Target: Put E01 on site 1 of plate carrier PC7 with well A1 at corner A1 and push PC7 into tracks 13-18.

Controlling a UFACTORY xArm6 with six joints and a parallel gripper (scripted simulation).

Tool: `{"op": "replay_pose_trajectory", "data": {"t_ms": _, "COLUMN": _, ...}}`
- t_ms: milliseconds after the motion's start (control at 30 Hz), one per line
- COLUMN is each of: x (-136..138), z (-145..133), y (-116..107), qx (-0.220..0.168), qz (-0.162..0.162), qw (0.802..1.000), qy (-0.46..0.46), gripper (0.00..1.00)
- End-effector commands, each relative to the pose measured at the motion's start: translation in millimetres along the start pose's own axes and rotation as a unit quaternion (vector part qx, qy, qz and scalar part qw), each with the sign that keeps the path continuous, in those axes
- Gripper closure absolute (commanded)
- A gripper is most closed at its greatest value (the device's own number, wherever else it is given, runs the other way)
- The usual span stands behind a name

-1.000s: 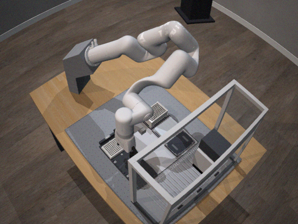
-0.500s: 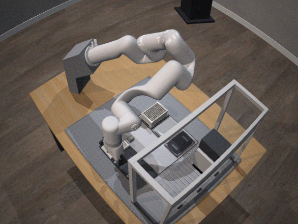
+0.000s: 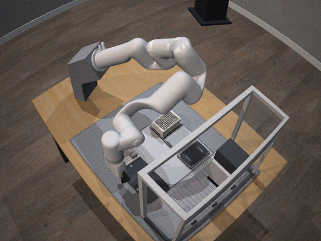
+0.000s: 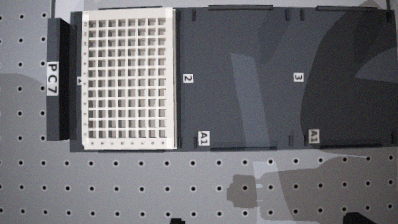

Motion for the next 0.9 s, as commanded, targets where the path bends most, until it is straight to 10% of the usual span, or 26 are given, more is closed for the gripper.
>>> {"op": "replay_pose_trajectory", "data": {"t_ms": 0, "x": 0.5, "z": -1.0, "y": -1.0, "qx": -0.001, "qz": -0.001, "qw": 1.0, "qy": 0.0, "gripper": 0.0}}
{"op": "replay_pose_trajectory", "data": {"t_ms": 867, "x": 0.5, "z": -1.0, "y": 30.6, "qx": -0.001, "qz": -0.001, "qw": 1.0, "qy": 0.0, "gripper": 0.0}}
Point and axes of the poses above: the point where the finger pads meet when closed, its own y axis out along the fingers, its own x axis across the jaws, z = x × y, the point moved 5 cm from there along -y, back along the fingers, and after that the axes turned 8 degrees about -y, right-handed, at the moved point
